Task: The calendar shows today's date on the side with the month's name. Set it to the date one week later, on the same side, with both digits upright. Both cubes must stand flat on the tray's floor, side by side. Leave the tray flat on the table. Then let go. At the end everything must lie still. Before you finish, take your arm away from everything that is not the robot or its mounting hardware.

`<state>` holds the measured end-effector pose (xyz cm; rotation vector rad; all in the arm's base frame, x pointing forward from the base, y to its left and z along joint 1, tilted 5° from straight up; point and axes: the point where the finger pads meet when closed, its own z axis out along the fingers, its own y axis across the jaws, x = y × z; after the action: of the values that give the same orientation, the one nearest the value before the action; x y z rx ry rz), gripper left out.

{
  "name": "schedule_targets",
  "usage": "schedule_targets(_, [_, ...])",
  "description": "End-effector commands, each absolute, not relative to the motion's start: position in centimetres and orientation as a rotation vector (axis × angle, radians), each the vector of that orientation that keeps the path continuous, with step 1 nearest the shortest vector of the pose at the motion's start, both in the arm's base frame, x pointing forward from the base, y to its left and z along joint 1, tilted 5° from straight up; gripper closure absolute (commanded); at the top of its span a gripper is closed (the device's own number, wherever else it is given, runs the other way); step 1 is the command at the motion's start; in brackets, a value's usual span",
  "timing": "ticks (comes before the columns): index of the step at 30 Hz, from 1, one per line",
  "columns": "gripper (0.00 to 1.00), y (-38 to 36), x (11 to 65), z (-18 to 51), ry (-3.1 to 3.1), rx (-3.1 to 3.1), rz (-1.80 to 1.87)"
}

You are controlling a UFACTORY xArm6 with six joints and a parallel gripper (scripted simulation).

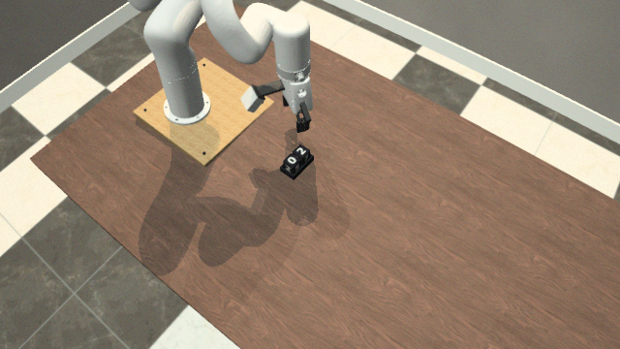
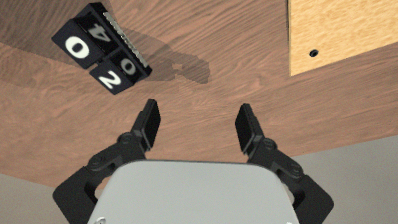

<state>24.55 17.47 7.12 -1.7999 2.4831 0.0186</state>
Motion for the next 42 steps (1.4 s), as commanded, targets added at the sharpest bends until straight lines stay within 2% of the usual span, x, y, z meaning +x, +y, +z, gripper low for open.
schedule_targets(1, [0.0, 16.4, 23.7, 7.1, 2.48, -1.798, 0.019])
schedule_targets(42, [0.0, 15.7, 23.1, 3.9, 2.48, -1.798, 0.019])
